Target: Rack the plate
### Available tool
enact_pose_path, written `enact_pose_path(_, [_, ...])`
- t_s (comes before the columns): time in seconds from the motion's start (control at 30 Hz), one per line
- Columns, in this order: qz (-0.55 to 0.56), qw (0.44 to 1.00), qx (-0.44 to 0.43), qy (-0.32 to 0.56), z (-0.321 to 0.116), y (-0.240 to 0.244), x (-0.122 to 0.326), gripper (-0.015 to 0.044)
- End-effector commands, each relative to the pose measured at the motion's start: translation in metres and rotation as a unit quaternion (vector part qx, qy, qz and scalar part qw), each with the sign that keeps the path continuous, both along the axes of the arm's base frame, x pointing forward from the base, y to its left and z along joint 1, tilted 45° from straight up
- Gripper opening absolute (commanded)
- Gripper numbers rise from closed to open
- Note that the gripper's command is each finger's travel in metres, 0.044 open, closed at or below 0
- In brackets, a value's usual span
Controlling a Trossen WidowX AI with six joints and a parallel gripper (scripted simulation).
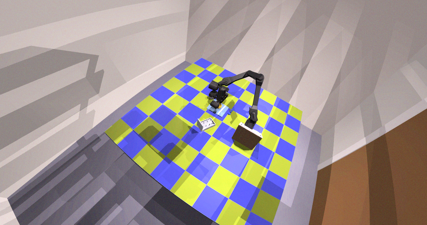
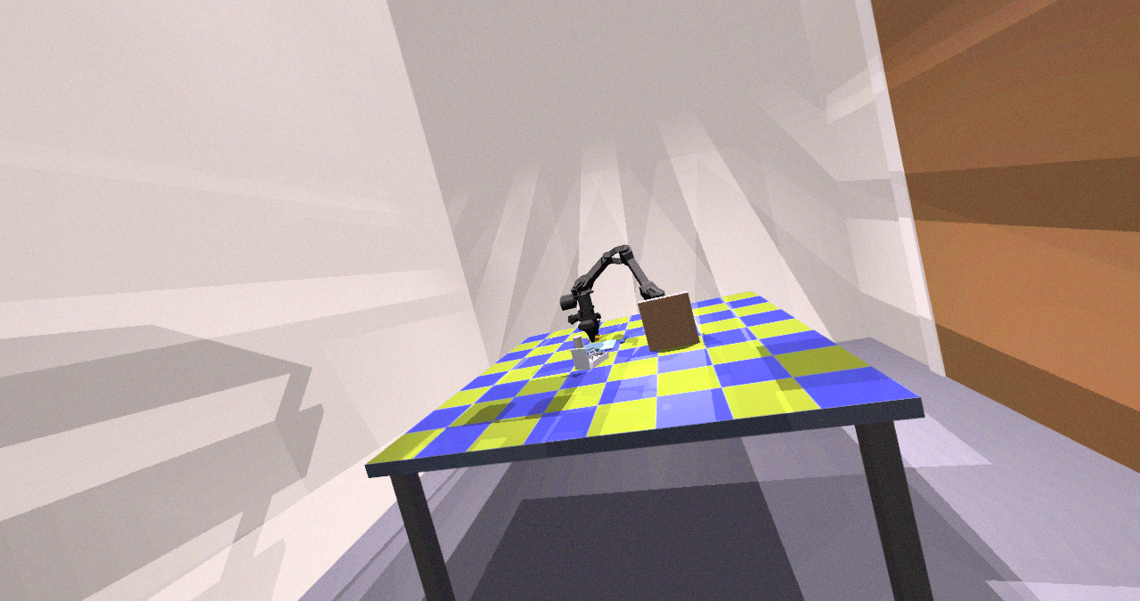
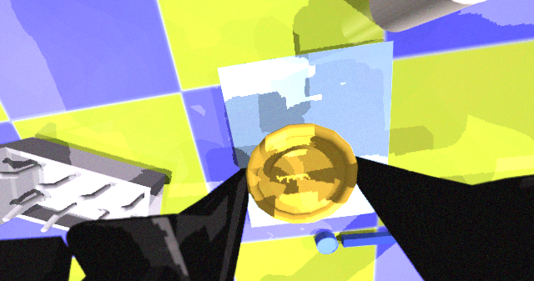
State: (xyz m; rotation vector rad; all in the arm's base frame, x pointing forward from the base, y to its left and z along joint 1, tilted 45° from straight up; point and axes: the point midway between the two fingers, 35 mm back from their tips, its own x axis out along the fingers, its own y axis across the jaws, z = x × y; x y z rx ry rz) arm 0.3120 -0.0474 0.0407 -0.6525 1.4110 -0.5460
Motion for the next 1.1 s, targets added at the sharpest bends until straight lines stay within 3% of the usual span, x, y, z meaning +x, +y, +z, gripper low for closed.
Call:
enact_pose_path(0.0, [0.000, 1.000, 0.006, -0.002, 0.012, 0.015, 0.002, 0.0000])
enact_pose_path(1.07, [-0.003, 1.000, 0.000, -0.003, 0.097, 0.102, -0.002, 0.0000])
